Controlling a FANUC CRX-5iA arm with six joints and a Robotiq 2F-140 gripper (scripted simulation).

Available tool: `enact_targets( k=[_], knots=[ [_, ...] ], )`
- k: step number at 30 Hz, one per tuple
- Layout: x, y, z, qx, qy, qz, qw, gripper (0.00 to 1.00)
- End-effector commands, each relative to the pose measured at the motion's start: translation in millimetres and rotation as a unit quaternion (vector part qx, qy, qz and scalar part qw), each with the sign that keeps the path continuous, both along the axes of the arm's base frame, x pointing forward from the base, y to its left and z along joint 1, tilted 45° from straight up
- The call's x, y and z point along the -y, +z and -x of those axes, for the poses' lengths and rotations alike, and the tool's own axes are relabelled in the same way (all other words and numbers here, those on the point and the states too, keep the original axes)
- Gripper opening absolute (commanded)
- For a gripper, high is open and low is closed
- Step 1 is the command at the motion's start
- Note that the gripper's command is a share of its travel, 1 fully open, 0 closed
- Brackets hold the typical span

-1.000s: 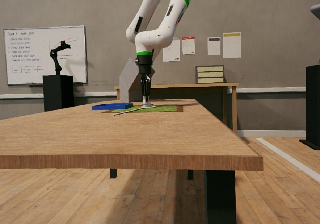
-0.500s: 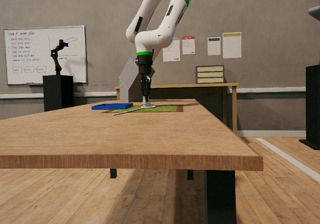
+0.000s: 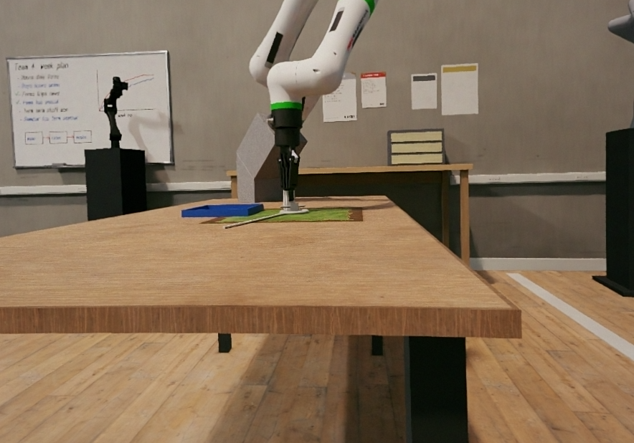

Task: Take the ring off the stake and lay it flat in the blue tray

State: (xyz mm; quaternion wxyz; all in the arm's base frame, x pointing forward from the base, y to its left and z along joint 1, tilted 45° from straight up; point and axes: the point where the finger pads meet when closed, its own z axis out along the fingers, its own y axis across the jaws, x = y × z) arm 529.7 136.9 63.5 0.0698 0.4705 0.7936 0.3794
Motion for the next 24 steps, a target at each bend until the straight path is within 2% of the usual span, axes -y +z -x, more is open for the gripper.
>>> enact_targets(
  k=[1,24],
  knots=[
    [0.2,1.4,-1.4,0.0,0.0,0.0,1.0,0.1],
    [3.1,8.7,-2.8,-0.003,0.008,-0.008,1.0,0.1]
  ],
)
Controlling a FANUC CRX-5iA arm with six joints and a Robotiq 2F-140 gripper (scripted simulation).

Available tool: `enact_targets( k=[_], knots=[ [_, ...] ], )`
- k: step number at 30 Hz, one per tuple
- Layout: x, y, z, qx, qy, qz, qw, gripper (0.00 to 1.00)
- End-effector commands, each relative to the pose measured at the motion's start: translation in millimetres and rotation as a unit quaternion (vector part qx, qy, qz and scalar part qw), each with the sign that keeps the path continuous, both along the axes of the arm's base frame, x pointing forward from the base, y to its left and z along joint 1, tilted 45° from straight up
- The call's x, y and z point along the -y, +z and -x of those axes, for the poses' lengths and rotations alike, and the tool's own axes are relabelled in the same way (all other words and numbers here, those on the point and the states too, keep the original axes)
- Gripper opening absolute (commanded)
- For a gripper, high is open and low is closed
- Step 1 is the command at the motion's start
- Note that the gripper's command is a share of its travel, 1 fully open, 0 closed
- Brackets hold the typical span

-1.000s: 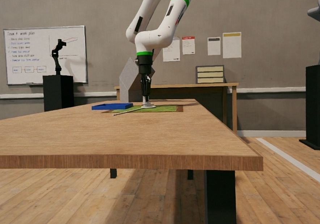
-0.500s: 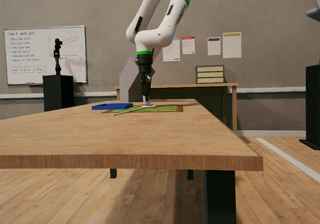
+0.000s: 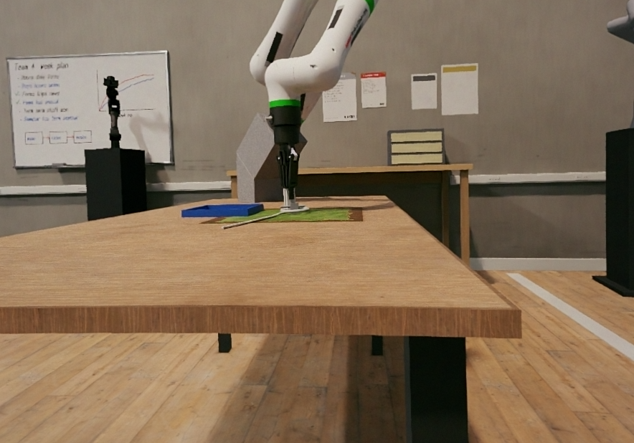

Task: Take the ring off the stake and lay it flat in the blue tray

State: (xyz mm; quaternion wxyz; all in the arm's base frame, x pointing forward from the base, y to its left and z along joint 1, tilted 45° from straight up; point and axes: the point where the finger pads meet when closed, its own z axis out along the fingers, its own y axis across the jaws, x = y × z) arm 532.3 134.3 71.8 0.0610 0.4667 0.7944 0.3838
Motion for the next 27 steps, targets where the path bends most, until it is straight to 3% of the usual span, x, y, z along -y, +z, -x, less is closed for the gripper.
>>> enact_targets(
  k=[1,27],
  knots=[
    [0.7,0.5,-0.5,-0.001,0.004,-0.004,1.0,0.1],
    [4.4,6.4,-0.9,-0.022,0.058,-0.06,0.996,0.1]
  ],
)
